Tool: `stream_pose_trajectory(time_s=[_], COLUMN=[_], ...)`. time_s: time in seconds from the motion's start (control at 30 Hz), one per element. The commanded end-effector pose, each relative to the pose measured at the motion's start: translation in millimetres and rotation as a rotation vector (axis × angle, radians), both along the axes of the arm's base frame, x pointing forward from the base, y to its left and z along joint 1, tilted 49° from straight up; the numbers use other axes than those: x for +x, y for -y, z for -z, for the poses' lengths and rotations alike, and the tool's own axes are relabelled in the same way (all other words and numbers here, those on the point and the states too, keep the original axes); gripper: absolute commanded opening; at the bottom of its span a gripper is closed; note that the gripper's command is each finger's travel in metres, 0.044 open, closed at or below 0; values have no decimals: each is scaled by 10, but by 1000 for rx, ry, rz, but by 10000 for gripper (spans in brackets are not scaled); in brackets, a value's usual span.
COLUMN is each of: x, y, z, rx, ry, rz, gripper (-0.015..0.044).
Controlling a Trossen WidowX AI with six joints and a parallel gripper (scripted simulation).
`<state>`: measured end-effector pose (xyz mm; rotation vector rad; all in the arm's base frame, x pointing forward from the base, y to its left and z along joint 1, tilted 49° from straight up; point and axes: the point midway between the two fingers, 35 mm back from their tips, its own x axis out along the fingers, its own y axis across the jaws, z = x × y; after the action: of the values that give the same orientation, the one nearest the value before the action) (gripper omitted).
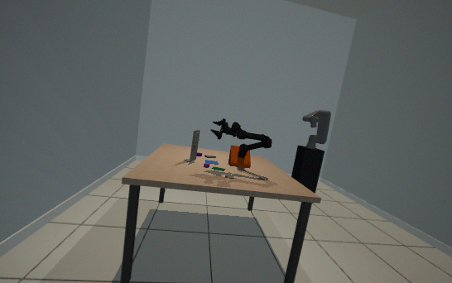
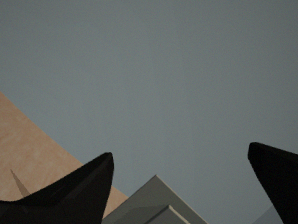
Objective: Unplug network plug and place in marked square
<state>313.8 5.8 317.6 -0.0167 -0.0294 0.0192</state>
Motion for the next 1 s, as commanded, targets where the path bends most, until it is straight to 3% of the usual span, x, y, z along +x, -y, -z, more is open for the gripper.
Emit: stream_pose_trajectory(time_s=[0.0, 0.3, 0.97], x=[3, 123, 242], y=[-1, -33, -111], z=[5, 260, 883], rx=[6, 295, 989], ry=[0, -15, -67], rz=[0, -22, -60], gripper=[374, 156, 156])
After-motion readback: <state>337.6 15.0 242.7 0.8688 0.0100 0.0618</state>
